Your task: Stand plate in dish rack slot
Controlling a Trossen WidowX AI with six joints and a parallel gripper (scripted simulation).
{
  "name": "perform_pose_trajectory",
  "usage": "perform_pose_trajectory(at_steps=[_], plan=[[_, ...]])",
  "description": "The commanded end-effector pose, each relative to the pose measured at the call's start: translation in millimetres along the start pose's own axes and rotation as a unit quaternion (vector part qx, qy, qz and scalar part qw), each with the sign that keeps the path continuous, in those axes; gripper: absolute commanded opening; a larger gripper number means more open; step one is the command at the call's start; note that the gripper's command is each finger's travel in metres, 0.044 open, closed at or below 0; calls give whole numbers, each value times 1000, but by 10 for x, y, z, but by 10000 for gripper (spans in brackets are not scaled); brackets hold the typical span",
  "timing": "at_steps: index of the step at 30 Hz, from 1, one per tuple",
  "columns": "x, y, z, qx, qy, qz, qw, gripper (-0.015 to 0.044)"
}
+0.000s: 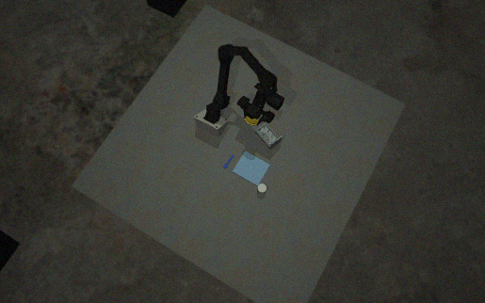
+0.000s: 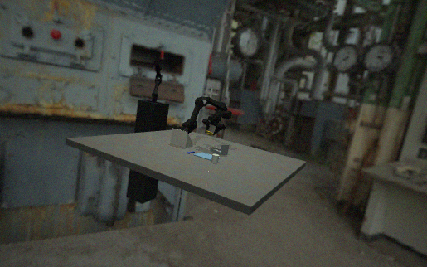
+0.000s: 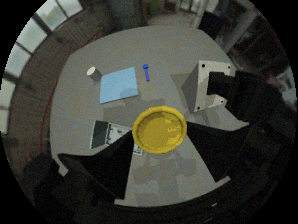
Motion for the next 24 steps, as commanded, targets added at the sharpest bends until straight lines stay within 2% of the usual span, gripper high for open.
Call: perform_pose_trajectory(at_steps=[1,24], plan=[[-30,92,-20,1,-24,-40,999,0],[-226,503,-8,56,-165,-247,953,0]])
Point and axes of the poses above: the point midway between the two fingers, 35 mm back from their tips, its own y axis out along the fingers, its own z axis across the jaws, x = y × z, the point moved 6 cm from there along -y, back along the fingers, and after that the axes turned 8 degrees about -y, right-handed, at the moved point
